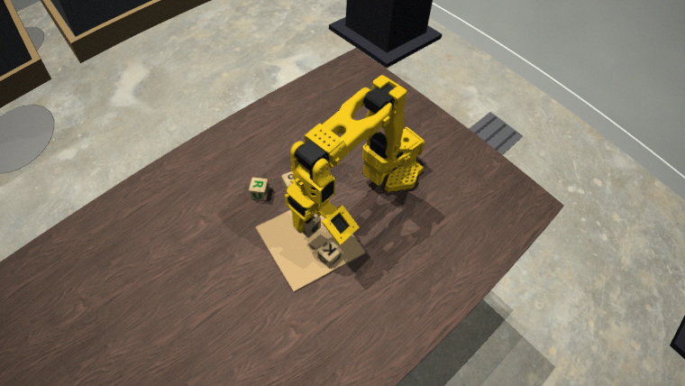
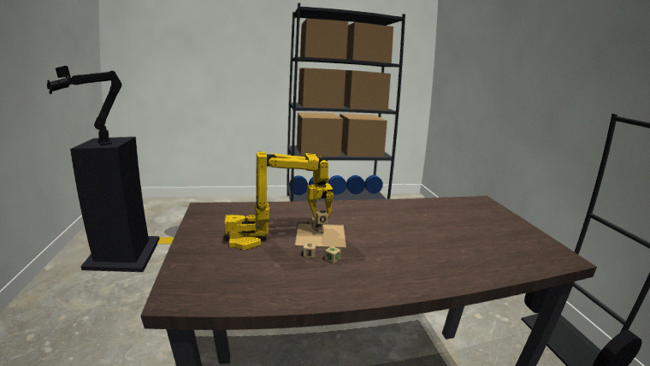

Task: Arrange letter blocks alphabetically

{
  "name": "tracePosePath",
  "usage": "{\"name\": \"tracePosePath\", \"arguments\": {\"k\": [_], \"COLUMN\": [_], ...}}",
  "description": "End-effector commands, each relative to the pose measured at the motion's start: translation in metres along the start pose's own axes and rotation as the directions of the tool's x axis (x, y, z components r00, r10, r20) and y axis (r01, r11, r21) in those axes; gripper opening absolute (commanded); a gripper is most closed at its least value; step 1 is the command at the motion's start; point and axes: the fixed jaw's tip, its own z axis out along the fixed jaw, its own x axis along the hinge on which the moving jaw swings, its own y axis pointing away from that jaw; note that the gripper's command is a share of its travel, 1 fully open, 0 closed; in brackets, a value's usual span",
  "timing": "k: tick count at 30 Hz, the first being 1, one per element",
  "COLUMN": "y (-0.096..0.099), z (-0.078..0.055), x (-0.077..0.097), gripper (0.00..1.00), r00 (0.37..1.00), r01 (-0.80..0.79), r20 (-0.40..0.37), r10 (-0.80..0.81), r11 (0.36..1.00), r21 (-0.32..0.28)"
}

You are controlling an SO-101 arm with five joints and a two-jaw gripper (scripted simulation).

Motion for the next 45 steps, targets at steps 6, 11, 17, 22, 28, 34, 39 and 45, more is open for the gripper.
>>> {"name": "tracePosePath", "arguments": {"k": [6, 11, 17, 22, 28, 34, 39, 45], "y": [-0.012, -0.012, -0.013, -0.013, -0.013, -0.013, -0.013, -0.013], "z": [-0.018, -0.015, -0.012, -0.012, -0.009, -0.006, -0.006, -0.003], "x": [0.001, 0.001, 0.001, 0.001, 0.001, 0.000, 0.000, 0.000], "gripper": [0.00, 0.00, 0.00, 0.00, 0.00, 0.00, 0.00, 0.00], "r00": [1.000, 1.000, 1.000, 1.000, 1.000, 1.000, 1.000, 1.000], "r01": [-0.014, -0.014, -0.013, -0.013, -0.012, -0.011, -0.011, -0.011], "r20": [0.003, 0.003, 0.003, 0.003, 0.003, 0.003, 0.003, 0.003], "r10": [0.014, 0.013, 0.013, 0.013, 0.012, 0.011, 0.011, 0.010], "r11": [0.992, 0.992, 0.992, 0.992, 0.992, 0.992, 0.992, 0.992], "r21": [0.125, 0.125, 0.125, 0.125, 0.125, 0.125, 0.125, 0.125]}}
